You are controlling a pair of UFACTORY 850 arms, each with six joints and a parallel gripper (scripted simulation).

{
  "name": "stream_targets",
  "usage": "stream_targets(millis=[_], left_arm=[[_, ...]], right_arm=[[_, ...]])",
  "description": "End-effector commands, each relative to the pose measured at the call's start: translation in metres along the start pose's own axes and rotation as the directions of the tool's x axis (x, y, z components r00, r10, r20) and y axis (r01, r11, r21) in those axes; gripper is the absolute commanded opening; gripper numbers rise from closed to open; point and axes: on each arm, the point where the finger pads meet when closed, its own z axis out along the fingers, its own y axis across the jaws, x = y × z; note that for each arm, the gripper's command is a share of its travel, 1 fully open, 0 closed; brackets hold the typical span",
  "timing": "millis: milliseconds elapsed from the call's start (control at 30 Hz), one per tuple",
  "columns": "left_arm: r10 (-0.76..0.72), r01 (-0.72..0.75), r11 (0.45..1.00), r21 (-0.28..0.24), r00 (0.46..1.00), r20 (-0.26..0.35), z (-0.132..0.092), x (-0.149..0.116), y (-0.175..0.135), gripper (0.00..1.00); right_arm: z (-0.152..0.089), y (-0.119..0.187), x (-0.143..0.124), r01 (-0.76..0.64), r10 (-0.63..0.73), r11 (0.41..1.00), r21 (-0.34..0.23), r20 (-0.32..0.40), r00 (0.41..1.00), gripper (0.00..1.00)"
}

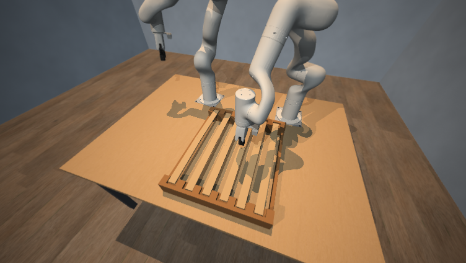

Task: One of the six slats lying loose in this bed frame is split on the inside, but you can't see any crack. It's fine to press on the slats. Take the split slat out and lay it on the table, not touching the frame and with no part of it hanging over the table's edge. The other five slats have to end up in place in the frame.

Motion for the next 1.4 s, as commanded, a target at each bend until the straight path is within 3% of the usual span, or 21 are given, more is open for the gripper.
stream_targets(millis=[0, 167, 200, 733, 767, 1300, 1367], left_arm=[[0.0, 0.0, 1.0, -0.002, 1.0, 0.001, 0.0, 0.0, 0.001, 0.0], [0.0, 0.0, 1.0, -0.002, 1.0, 0.001, 0.0, 0.0, 0.001, 0.0], [0.0, 0.0, 1.0, -0.002, 1.0, 0.001, 0.009, 0.0, 0.0, 0.0], [0.0, 0.0, 1.0, -0.002, 1.0, 0.001, 0.009, 0.0, 0.0, 0.0], [0.0, 0.0, 1.0, -0.002, 1.0, 0.001, 0.019, 0.0, 0.0, 0.0], [0.0, 0.0, 1.0, -0.002, 1.0, 0.001, 0.019, 0.0, 0.0, 0.0], [0.0, 0.0, 1.0, -0.002, 1.0, 0.001, 0.029, 0.0, 0.001, 0.0]], right_arm=[[-0.001, 0.0, -0.001, 0.0, 0.0, 1.0, 0.001, 0.002, 1.0, 1.0], [-0.001, 0.0, -0.001, 0.0, 0.0, 1.0, 0.001, 0.002, 1.0, 1.0], [-0.001, 0.0, -0.001, 0.0, 0.0, 1.0, 0.001, 0.002, 1.0, 1.0], [-0.001, 0.0, -0.001, 0.0, 0.0, 1.0, 0.001, 0.002, 1.0, 1.0], [-0.001, 0.0, -0.001, 0.0, 0.0, 1.0, 0.001, 0.002, 1.0, 1.0], [-0.001, 0.0, -0.001, 0.0, 0.0, 1.0, 0.001, 0.002, 1.0, 1.0], [-0.001, 0.0, -0.001, 0.0, 0.0, 1.0, 0.001, 0.002, 1.0, 1.0]])
